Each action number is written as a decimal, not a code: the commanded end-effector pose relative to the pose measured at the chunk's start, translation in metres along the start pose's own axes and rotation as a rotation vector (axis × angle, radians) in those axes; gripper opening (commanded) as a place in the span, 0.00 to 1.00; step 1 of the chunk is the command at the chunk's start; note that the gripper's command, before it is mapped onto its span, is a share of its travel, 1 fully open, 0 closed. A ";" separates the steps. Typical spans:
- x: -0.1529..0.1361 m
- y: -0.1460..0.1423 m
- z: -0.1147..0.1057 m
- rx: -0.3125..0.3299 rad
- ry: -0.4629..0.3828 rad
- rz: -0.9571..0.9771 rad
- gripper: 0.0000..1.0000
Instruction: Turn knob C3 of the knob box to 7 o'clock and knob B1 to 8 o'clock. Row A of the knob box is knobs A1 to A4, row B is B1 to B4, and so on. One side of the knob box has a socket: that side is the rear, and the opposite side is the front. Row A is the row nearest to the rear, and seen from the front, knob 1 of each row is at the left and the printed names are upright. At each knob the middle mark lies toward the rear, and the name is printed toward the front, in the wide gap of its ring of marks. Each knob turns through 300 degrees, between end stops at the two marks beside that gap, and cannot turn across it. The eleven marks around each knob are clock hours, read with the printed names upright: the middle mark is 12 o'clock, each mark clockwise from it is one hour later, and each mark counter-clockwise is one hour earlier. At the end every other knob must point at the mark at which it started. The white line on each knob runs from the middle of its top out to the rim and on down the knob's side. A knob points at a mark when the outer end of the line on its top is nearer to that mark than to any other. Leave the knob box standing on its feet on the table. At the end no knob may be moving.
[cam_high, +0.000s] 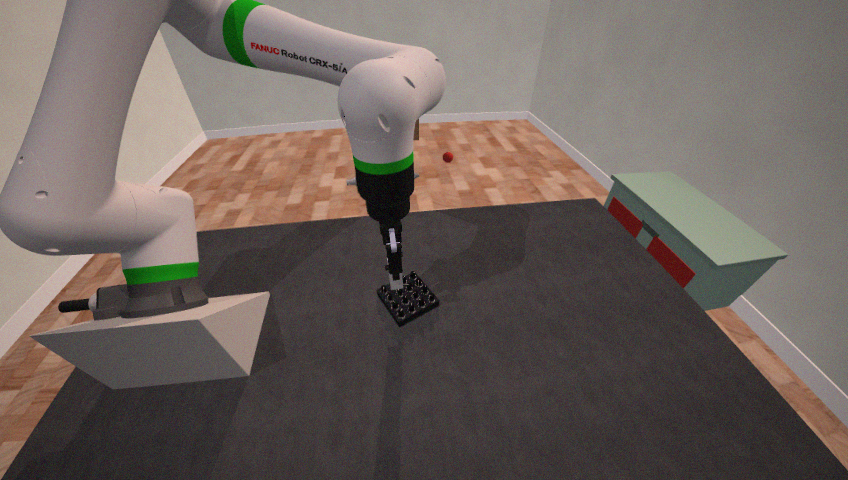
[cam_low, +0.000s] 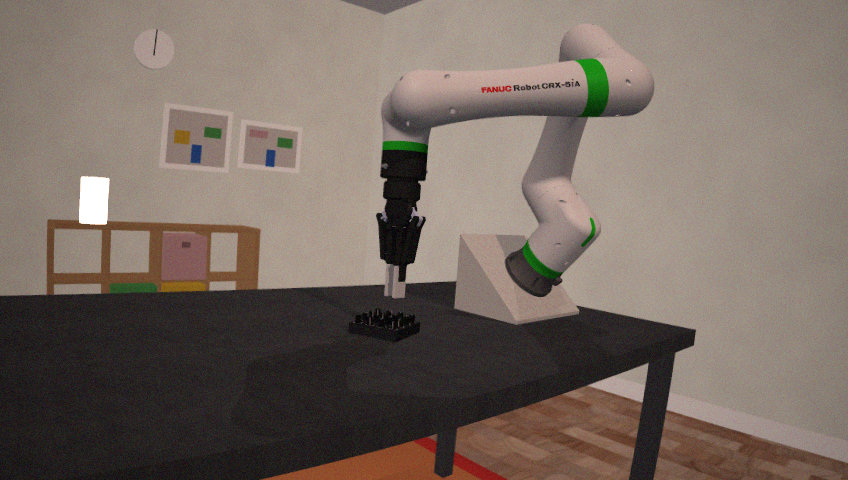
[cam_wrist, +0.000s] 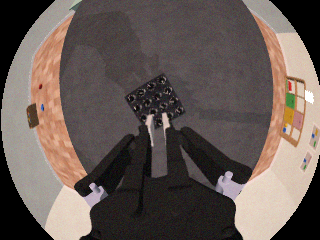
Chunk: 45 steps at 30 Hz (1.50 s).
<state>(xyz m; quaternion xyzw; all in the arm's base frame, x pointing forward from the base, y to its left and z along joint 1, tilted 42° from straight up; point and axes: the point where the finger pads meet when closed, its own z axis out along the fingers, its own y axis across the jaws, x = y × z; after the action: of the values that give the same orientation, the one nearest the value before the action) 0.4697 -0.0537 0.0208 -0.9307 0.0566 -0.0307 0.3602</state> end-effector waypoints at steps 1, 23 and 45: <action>0.007 0.001 -0.002 -0.006 -0.005 0.156 0.12; 0.032 0.002 -0.011 -0.007 -0.003 0.710 0.12; 0.040 0.003 -0.013 -0.008 -0.003 0.906 0.12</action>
<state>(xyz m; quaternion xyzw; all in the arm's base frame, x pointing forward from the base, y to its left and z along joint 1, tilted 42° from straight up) 0.5079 -0.0696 0.0292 -0.8134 0.4578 0.1316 0.3339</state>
